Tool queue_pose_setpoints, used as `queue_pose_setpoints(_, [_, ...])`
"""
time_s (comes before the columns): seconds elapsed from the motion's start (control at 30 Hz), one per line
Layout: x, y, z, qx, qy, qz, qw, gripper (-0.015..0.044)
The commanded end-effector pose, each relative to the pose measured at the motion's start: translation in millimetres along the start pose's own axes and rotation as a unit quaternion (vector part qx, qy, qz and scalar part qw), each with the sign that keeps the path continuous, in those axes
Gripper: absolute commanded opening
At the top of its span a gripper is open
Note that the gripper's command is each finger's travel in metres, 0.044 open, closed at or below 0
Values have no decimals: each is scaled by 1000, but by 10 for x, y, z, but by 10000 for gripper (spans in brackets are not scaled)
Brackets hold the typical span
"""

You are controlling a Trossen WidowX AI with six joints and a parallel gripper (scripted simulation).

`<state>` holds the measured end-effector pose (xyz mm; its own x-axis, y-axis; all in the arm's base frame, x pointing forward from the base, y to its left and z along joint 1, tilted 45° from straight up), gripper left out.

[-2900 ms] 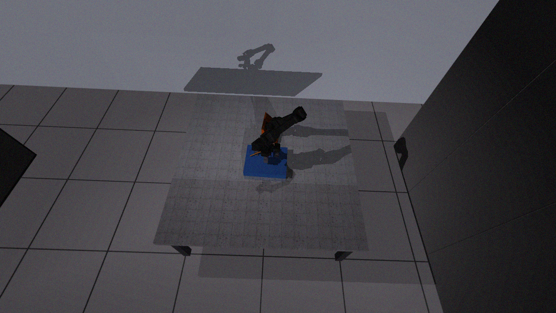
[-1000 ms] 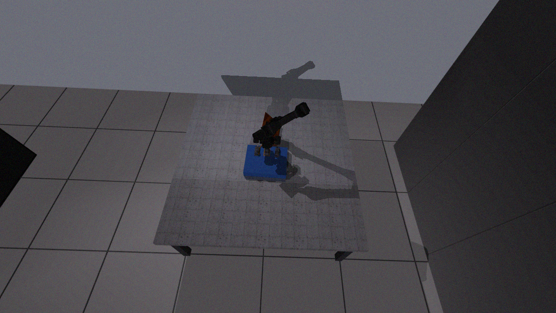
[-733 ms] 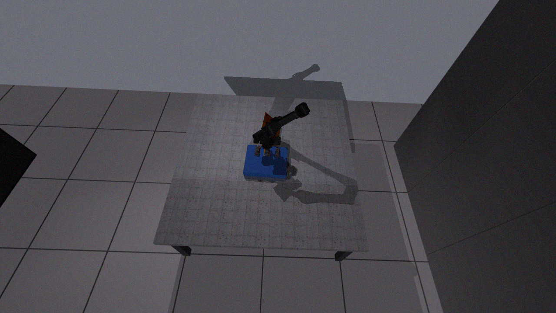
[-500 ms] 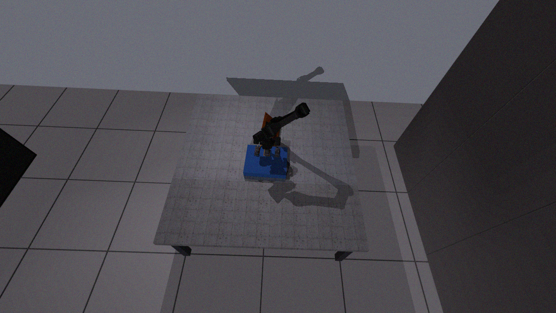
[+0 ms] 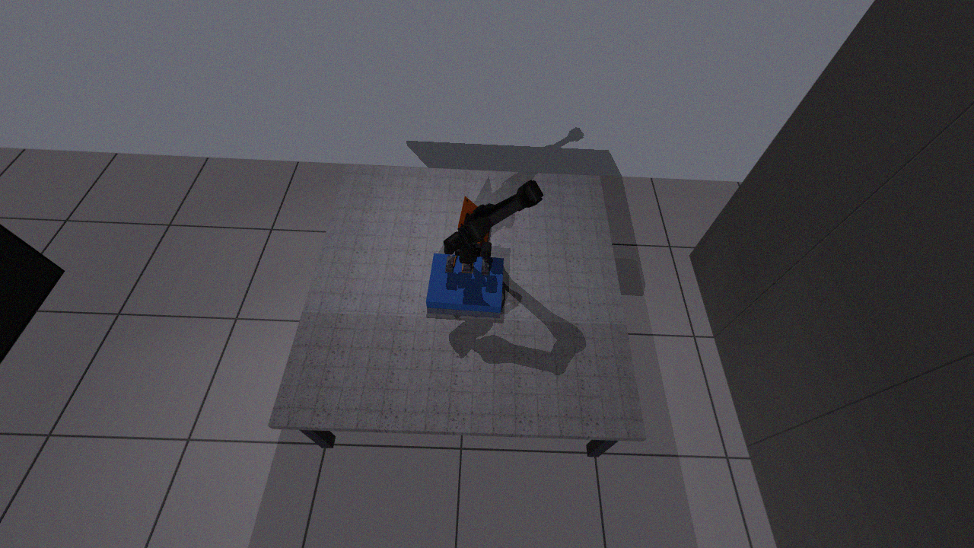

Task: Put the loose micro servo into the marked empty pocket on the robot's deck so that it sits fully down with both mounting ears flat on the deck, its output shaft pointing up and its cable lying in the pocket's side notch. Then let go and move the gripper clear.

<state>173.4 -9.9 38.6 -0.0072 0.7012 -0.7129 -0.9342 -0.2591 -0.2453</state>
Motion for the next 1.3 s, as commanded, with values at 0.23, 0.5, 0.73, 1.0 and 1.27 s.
queue_pose_setpoints(0.23, [94,7,1,3,-1,-3,1000,0])
queue_pose_setpoints(0.5, [167,7,2,3,-1,-3,1000,0])
queue_pose_setpoints(0.73, [147,9,1,3,-1,-3,1000,184])
queue_pose_setpoints(1.0, [-194,51,30,3,0,-2,1000,187])
queue_pose_setpoints(1.27, [-199,26,28,7,-4,-3,1000,240])
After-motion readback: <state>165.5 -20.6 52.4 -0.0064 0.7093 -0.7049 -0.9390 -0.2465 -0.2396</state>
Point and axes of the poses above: the point midway between the two fingers, 35 mm back from their tips, its own x axis out along the fingers, its own z axis across the jaws, y = z × x, the point moved 4 cm from there along -x, back along the fingers, and after that the axes turned 15 degrees about -x, right-handed, at the moved point
